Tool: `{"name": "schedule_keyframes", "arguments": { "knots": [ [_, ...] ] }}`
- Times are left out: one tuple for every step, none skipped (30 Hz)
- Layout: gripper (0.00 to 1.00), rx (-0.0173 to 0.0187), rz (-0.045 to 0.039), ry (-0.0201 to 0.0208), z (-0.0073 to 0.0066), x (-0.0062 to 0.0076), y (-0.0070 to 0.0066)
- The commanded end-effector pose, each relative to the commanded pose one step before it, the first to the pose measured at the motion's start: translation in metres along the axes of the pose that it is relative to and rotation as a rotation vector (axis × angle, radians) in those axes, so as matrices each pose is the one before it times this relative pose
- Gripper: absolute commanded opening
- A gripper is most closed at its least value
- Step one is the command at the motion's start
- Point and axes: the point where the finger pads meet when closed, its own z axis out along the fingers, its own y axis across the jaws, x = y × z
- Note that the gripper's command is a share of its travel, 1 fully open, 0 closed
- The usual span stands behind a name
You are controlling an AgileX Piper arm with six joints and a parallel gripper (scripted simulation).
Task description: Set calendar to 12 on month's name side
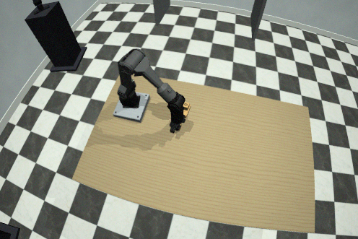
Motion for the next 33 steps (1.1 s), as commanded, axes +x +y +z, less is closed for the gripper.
{"name": "schedule_keyframes", "arguments": {
  "knots": [
    [0.38, 0.00041, -0.00123, 0.00165, 0.00019, 0.001, -0.00025],
    [0.38, 0.0, 0.0, 0.0, 0.0, 0.0, 0.0],
    [0.38, 0.0, 0.0, 0.0, 0.0, 0.0, 0.0],
    [0.38, 0.0, 0.0, 0.0, 0.0, 0.0, 0.0],
    [0.38, 0.0, 0.0, 0.0, 0.0, 0.0, 0.0],
    [0.38, 0.0, 0.0, 0.0, 0.0, 0.0, 0.0],
    [0.38, 0.0, 0.0, 0.0, 0.0, 0.0, 0.0],
    [0.38, 0.0, 0.0, 0.0, 0.0, 0.0, 0.0],
    [0.38, 0.0, 0.0, 0.0, 0.0, 0.0, 0.0],
    [0.38, 0.0, 0.0, 0.0, 0.0, 0.0, 0.0],
    [0.38, 0.0, 0.0, 0.0, 0.0, 0.0, 0.0],
    [0.38, 0.0, 0.0, 0.00001, 0.0, 0.0, 0.0],
    [0.38, 0.0, 0.0, 0.00003, 0.00003, 0.00001, 0.0],
    [0.38, -0.00001, 0.0, 0.00007, 0.00008, 0.00001, 0.0],
    [0.38, -0.00002, 0.0, 0.00011, 0.00013, 0.00002, 0.0],
    [0.38, -0.00002, 0.0, 0.00014, 0.00019, 0.00001, 0.0],
    [0.38, -0.00004, 0.0, 0.00024, 0.00025, 0.00003, 0.00001],
    [0.38, -0.00006, 0.0, 0.0004, 0.00031, 0.00005, 0.00001],
    [0.38, -0.00007, 0.0, 0.00047, 0.00036, 0.00007, 0.00001],
    [0.38, -0.00004, 0.00001, 0.00025, 0.00032, 0.00004, 0.00001],
    [0.38, 0.0, 0.00002, 0.00001, 0.00027, 0.0, 0.0],
    [0.38, 0.0, 0.00002, -0.00001, 0.00028, -0.00001, 0.0],
    [0.38, -0.00002, 0.00002, 0.00011, 0.00031, 0.00001, 0.0],
    [0.38, -0.00002, 0.00002, 0.00011, 0.00031, 0.00002, 0.0],
    [0.38, 0.0, 0.00003, -0.00001, 0.00026, 0.00001, 0.0],
    [0.38, 0.00001, 0.00003, -0.00009, 0.00022, -0.00002, 0.0],
    [0.38, 0.0, 0.0, 0.0, 0.0, 0.0, 0.0],
    [0.38, 0.0, 0.0, 0.0, 0.0, 0.0, 0.0],
    [0.38, 0.00008, 0.00007, -0.00053, -0.00003, -0.00012, -0.00002],
    [0.38, -0.00006, -0.00002, 0.00041, 0.0004, 0.00008, 0.00002],
    [0.38, -0.00006, -0.00001, 0.00038, 0.00031, 0.00008, 0.00002],
    [0.38, 0.00003, 0.00004, -0.00022, 0.00002, -0.00003, -0.00001],
    [0.38, 0.00008, 0.00004, -0.00052, -0.00009, -0.00011, -0.00002]
  ]
}}
